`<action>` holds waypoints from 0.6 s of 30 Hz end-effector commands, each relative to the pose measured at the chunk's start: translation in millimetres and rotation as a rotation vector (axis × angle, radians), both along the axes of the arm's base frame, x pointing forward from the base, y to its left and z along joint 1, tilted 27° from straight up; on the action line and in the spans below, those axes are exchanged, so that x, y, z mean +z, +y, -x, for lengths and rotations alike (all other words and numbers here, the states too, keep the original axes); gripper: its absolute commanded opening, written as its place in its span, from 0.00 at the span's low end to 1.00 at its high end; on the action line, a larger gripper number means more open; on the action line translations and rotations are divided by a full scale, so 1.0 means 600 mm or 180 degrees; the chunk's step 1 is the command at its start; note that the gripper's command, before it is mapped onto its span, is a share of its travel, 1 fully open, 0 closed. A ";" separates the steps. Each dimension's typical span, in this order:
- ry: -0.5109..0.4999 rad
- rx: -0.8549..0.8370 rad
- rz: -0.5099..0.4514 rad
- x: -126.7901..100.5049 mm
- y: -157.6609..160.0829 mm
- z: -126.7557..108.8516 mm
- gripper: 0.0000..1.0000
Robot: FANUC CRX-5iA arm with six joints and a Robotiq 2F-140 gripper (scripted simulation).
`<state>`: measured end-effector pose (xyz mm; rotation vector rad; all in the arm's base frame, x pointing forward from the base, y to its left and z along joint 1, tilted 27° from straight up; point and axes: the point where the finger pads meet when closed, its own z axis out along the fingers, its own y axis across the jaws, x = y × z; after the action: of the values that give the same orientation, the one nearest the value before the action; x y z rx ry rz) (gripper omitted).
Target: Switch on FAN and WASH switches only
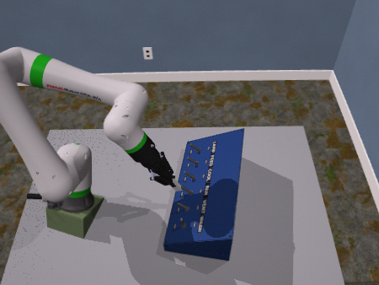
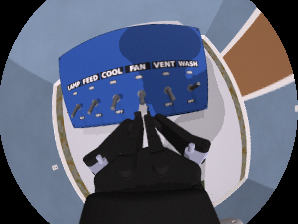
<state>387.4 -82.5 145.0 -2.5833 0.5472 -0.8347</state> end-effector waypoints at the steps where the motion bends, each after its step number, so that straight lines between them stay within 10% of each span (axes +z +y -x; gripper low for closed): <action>1: -0.0003 -0.0001 0.0000 0.002 -0.002 -0.003 0.00; 18: -0.0003 -0.0001 0.0000 0.011 -0.011 -0.017 0.00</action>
<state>397.1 -88.6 151.2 -2.5830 0.5473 -0.8356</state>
